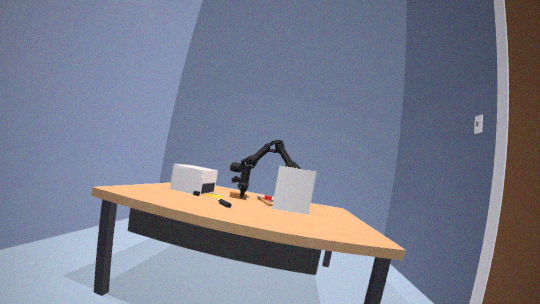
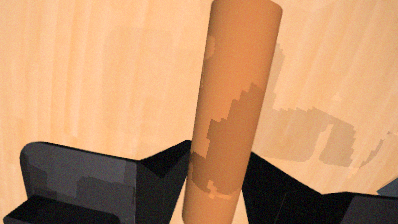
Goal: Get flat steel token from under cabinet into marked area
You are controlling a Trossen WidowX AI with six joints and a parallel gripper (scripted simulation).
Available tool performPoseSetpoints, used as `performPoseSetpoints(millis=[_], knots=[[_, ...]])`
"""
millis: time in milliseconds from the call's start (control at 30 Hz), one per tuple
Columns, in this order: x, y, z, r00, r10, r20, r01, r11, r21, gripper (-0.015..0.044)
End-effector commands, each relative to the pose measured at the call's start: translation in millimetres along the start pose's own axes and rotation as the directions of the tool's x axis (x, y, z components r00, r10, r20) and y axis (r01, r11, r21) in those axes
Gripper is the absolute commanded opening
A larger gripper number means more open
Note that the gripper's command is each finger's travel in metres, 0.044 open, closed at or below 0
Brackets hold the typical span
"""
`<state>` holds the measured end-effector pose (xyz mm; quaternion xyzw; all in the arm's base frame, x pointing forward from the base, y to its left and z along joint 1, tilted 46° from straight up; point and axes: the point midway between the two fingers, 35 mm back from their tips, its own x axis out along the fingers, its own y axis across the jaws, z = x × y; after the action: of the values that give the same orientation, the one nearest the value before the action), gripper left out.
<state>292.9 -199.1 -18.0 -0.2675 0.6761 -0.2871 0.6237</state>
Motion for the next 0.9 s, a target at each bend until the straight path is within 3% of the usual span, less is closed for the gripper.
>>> performPoseSetpoints(millis=[0, 867], knots=[[1, 1, -7, 1.0, 0.003, -0.004, -0.003, 1.0, -0.006, 0.0], [1, -2, -36, 1.0, 0.003, -0.005, -0.003, 1.0, -0.007, 0.0]])
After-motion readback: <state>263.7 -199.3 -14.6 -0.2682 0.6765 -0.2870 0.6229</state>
